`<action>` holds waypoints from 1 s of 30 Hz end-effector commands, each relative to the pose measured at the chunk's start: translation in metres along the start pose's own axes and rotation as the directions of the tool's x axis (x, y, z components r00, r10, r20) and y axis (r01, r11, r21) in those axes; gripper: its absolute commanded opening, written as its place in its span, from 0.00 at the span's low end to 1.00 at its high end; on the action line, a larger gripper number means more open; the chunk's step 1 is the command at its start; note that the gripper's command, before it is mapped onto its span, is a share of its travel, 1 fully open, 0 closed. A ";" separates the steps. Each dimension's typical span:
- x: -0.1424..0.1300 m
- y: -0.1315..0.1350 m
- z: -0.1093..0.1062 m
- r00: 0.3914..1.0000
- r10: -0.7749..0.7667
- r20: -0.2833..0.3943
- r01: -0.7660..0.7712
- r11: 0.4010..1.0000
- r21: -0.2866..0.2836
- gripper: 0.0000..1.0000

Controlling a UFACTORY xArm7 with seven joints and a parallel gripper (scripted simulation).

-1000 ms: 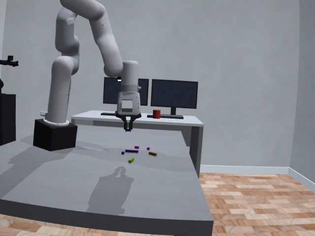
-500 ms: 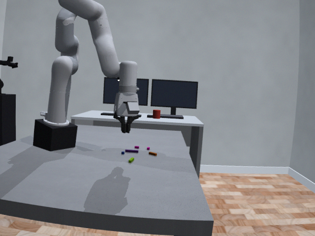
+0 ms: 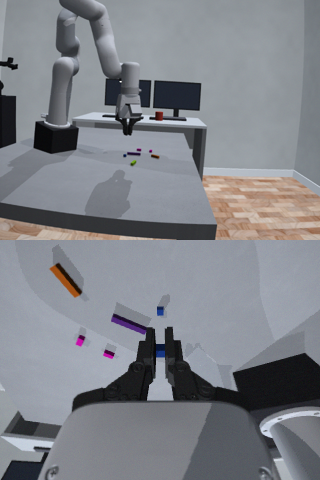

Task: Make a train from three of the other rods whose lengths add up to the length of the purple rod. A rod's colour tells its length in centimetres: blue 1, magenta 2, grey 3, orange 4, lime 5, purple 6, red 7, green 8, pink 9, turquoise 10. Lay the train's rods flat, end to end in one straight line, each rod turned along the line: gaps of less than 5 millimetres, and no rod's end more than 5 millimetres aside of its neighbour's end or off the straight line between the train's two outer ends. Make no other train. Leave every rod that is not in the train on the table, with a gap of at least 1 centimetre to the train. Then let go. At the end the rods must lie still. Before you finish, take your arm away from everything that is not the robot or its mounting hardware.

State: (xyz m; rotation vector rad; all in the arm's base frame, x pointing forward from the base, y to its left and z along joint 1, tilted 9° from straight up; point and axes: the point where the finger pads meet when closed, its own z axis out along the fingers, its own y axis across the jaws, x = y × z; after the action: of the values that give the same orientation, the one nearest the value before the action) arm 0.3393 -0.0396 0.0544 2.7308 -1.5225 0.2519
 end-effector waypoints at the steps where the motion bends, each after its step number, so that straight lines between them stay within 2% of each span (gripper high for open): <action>1: 0.001 -0.001 -0.001 1.000 0.000 -0.002 0.000 1.000 0.003 0.04; 30: 0.001 -0.001 0.033 1.000 0.000 -0.002 0.000 1.000 0.003 0.04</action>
State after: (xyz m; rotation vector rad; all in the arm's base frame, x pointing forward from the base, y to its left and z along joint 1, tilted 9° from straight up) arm 0.3429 -0.0422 0.0255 2.7304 -1.5221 0.2507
